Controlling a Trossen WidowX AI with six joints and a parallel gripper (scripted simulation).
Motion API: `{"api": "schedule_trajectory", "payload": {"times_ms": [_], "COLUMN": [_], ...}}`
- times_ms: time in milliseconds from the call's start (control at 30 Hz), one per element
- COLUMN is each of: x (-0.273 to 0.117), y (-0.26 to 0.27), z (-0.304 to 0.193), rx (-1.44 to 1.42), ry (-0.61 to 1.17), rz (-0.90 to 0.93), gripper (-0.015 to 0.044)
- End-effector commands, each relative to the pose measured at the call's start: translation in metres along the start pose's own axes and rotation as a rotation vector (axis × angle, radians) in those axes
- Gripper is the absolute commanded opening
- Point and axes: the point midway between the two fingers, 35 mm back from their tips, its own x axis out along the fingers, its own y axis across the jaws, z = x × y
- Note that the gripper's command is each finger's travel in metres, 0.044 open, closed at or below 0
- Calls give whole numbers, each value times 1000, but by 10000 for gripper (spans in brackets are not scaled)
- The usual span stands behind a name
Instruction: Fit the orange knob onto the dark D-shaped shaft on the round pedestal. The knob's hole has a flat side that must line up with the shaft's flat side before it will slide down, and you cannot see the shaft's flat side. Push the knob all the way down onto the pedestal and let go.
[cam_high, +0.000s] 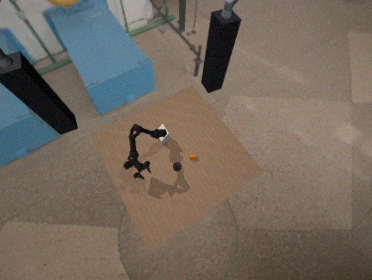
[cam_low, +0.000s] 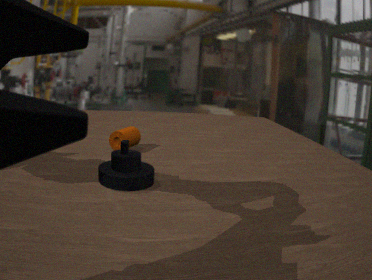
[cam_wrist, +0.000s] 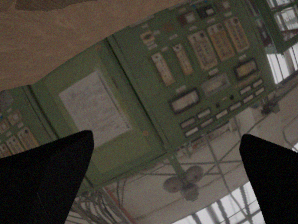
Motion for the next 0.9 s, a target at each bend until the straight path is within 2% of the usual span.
{"api": "schedule_trajectory", "payload": {"times_ms": [0,100,300,367,667,867], "x": [1,19,100,113,198,221], "y": [0,-4,-39,-51,-156,-243], "z": [1,11,56,63,115,144], "rx": [-1,-16,-24,-56,-57,-52], "ry": [-1,-23,-115,-132,-248,-294], "rz": [0,5,16,-3,9,56], "gripper": [426,440,440,440,440,440]}}
